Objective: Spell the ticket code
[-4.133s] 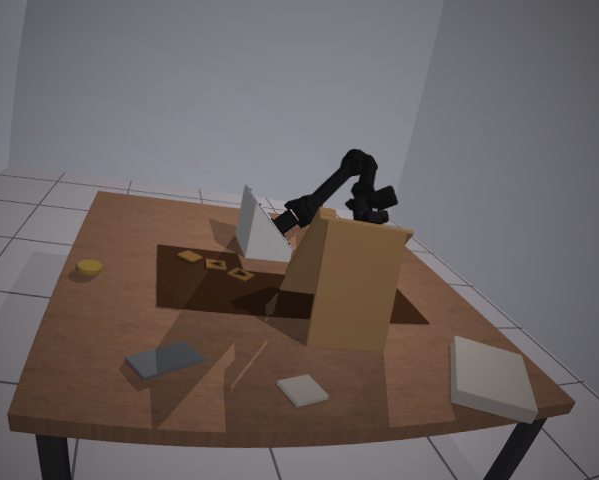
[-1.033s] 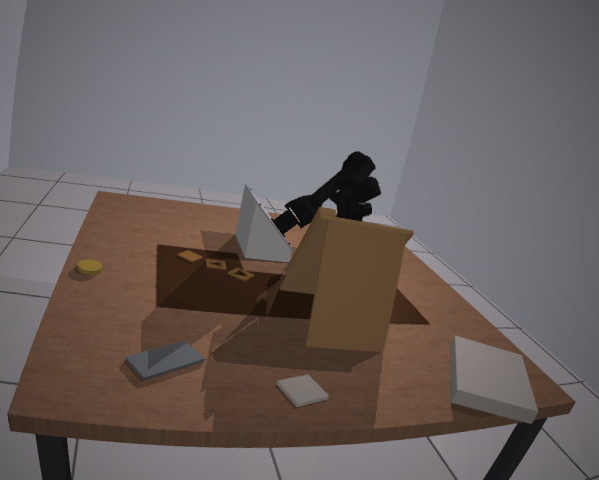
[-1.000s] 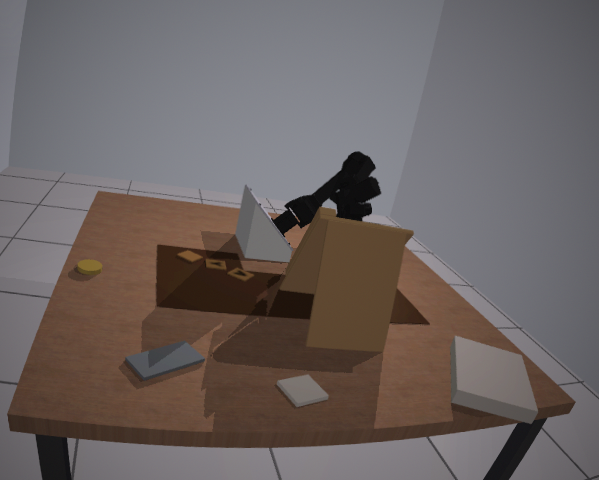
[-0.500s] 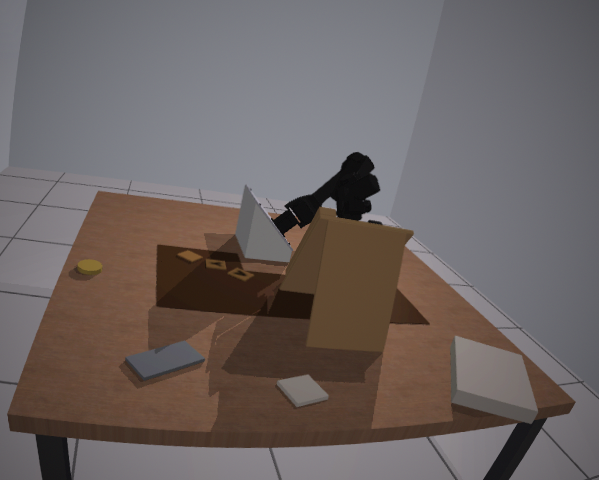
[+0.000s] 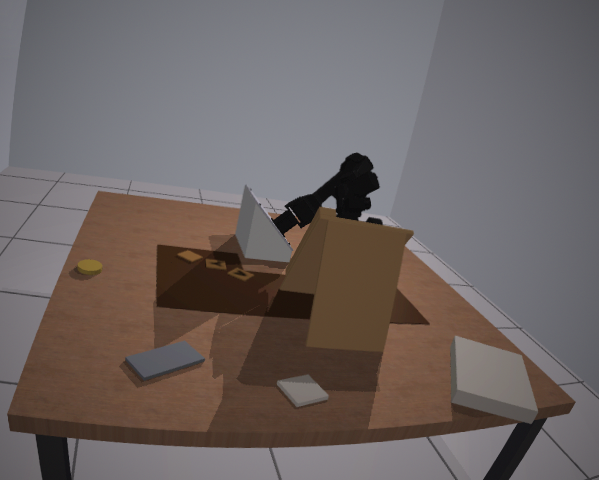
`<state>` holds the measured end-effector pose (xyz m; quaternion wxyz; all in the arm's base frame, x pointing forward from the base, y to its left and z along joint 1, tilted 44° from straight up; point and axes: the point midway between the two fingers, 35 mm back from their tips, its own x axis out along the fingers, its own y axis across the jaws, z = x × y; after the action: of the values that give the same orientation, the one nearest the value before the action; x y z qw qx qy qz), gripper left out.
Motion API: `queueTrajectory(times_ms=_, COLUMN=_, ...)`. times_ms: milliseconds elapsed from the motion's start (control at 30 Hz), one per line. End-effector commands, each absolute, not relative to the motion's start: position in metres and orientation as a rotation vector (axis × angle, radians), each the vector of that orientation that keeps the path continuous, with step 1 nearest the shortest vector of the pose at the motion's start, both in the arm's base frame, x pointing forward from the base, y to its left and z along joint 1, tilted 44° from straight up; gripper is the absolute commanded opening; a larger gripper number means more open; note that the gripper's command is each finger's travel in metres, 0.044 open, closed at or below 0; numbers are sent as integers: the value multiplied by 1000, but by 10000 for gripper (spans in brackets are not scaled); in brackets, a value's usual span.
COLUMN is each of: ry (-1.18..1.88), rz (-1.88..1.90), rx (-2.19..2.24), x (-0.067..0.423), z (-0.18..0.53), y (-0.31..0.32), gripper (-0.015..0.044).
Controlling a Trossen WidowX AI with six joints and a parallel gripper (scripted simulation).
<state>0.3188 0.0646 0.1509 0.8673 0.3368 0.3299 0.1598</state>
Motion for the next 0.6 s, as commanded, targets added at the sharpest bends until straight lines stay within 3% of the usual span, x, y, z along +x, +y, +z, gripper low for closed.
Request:
queueTrajectory(times_ms=0, ry=691, rz=338, rx=701, x=316, z=152, y=63, gripper=295)
queueTrajectory(times_ms=433, ry=691, rz=338, rx=701, x=310, z=156, y=60, gripper=295)
queueTrajectory(times_ms=567, ry=691, rz=334, rx=705, x=312, z=155, y=61, gripper=190)
